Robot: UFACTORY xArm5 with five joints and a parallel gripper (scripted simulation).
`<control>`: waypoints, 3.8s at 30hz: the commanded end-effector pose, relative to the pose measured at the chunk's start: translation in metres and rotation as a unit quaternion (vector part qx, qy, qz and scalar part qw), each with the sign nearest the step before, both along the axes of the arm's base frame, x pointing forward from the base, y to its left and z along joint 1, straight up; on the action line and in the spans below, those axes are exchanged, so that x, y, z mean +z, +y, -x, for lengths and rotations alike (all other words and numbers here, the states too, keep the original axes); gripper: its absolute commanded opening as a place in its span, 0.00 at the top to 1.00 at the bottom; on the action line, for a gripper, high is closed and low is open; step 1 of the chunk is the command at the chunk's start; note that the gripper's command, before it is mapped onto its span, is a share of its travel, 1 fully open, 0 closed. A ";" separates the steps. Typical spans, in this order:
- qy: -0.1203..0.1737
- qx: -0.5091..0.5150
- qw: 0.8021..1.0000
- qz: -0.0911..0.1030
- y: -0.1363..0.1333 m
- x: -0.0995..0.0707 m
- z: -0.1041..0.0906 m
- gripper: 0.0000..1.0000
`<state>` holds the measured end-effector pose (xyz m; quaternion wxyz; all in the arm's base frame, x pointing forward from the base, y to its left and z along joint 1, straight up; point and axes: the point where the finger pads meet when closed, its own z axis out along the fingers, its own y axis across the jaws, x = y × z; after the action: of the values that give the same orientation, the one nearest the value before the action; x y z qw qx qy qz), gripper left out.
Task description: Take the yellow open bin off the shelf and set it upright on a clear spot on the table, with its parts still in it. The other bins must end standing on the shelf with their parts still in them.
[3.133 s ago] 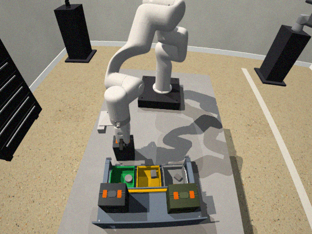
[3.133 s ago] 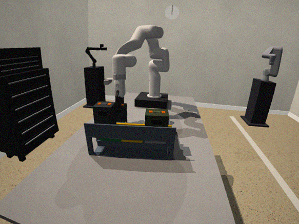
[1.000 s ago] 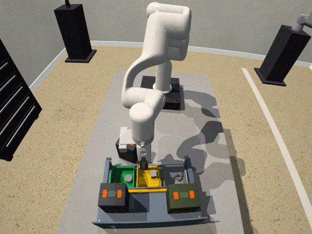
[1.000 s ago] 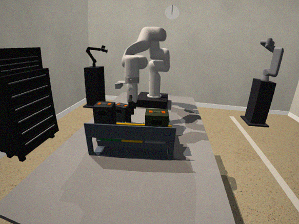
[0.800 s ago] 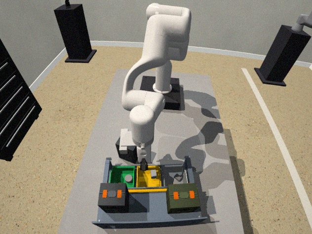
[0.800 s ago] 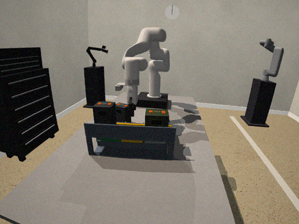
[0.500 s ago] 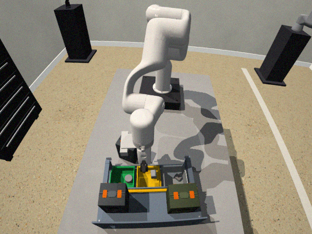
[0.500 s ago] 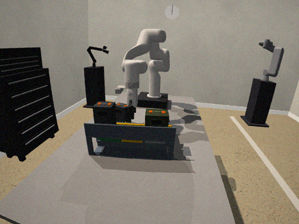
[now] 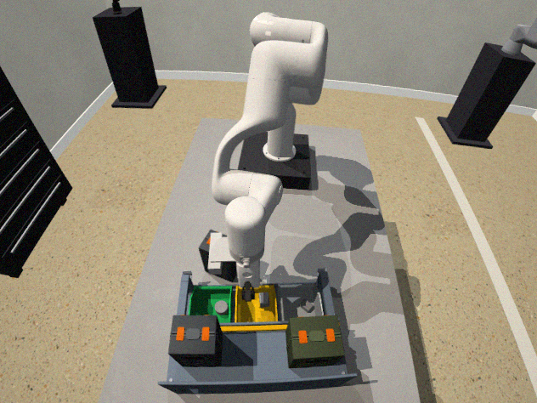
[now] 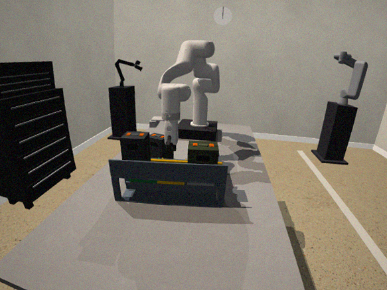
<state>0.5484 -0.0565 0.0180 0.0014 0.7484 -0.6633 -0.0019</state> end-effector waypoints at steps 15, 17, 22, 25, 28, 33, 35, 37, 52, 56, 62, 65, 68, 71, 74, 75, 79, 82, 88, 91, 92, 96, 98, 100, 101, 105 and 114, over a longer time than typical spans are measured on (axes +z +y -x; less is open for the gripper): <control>-0.002 0.000 1.000 0.003 0.000 -0.010 -0.001 0.00; -0.002 0.000 1.000 0.003 0.000 -0.010 -0.001 0.00; -0.002 0.000 1.000 0.003 0.000 -0.013 -0.002 0.00; -0.002 0.000 1.000 0.003 0.000 -0.015 -0.002 0.00; -0.002 0.000 1.000 0.003 0.000 -0.017 -0.002 0.00; -0.002 0.000 1.000 0.003 0.000 -0.020 -0.001 0.00; -0.002 0.000 1.000 0.003 0.000 -0.021 -0.001 0.00; -0.002 0.000 1.000 0.003 0.000 -0.022 -0.001 0.00; -0.002 0.000 1.000 0.003 0.000 -0.030 -0.001 0.00; -0.002 0.000 1.000 0.003 0.000 -0.032 -0.001 0.00; -0.002 0.000 1.000 0.003 0.000 -0.035 -0.001 0.00; -0.002 0.000 1.000 0.003 0.000 -0.035 -0.001 0.00; -0.002 0.000 1.000 0.003 0.000 -0.035 -0.001 0.00; -0.002 0.000 1.000 0.003 0.000 -0.035 -0.001 0.00; -0.002 0.000 1.000 0.003 0.000 -0.035 -0.001 0.00; -0.002 0.000 1.000 0.003 0.000 -0.035 -0.001 0.00; -0.002 0.000 1.000 0.003 0.000 -0.035 -0.001 0.00; -0.002 0.000 1.000 0.003 0.000 -0.035 -0.001 0.00; -0.002 0.000 1.000 0.000 0.000 -0.035 -0.001 1.00; -0.002 0.000 1.000 0.000 0.000 -0.035 -0.001 1.00; -0.002 0.000 1.000 0.000 0.000 -0.035 -0.001 1.00; -0.002 0.000 1.000 0.000 0.000 -0.035 -0.001 1.00; -0.002 0.000 1.000 0.000 0.000 -0.035 -0.001 1.00; -0.002 0.000 1.000 0.000 0.000 -0.035 -0.001 1.00; -0.002 0.000 1.000 0.000 0.000 -0.035 -0.001 1.00; -0.002 0.000 1.000 0.000 0.000 -0.035 -0.001 1.00; -0.002 0.000 1.000 0.000 0.000 -0.035 -0.001 1.00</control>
<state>0.5483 -0.0566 -0.0185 0.0014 0.7484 -0.6633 -0.0020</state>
